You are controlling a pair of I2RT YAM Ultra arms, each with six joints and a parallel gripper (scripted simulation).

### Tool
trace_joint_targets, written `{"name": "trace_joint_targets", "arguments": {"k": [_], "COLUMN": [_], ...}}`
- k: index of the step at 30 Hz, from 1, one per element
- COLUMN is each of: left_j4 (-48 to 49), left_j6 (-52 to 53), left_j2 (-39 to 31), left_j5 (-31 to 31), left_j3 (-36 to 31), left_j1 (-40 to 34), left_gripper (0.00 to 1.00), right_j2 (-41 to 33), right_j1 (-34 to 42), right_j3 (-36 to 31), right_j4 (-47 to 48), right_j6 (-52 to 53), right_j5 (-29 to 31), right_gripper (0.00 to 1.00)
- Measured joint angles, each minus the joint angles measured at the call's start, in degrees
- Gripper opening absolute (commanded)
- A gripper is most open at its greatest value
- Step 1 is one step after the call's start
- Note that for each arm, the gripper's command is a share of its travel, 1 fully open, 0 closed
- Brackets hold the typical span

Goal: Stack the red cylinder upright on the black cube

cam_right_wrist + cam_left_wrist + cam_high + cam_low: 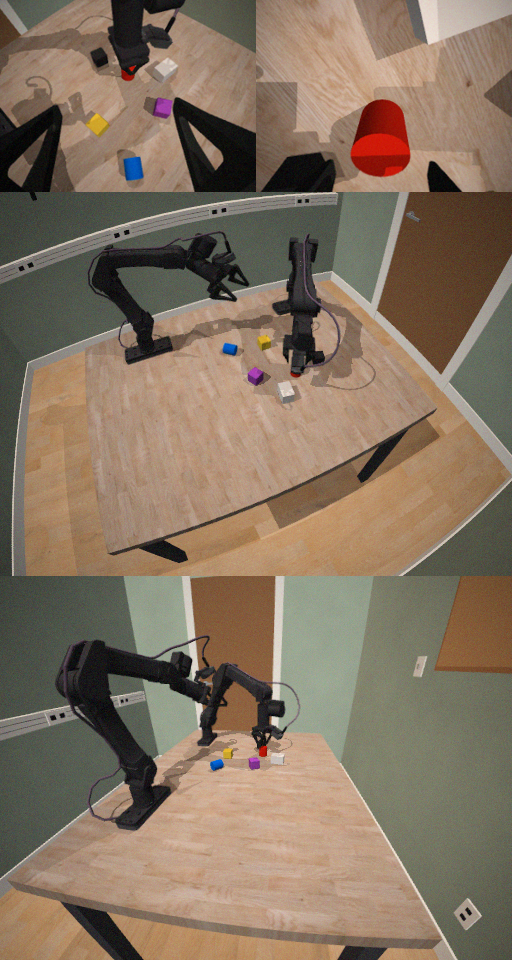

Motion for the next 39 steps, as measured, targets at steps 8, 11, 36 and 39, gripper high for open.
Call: {"name": "trace_joint_targets", "arguments": {"k": [8, 11, 36, 39], "left_j4": [1.57, 2.40, 7.04, 7.10], "left_j6": [0.00, 0.00, 0.00, 0.00], "left_j2": [0.00, 0.13, 1.95, 1.95], "left_j5": [0.00, 0.00, 0.00, 0.00], "left_j3": [-1.68, -2.27, -5.11, -5.11], "left_j1": [0.00, 0.00, 0.00, 0.00], "left_gripper": [0.64, 0.64, 0.56, 0.51], "right_j2": [0.00, 0.00, 0.00, 0.00], "right_j1": [0.00, 0.00, 0.00, 0.00], "right_j3": [0.00, 0.00, 0.00, 0.00], "right_j4": [0.00, 0.00, 0.00, 0.00], "right_j6": [0.00, 0.00, 0.00, 0.00], "right_j5": [0.02, 0.02, 0.02, 0.02], "right_gripper": [1.00, 1.00, 1.00, 1.00]}}
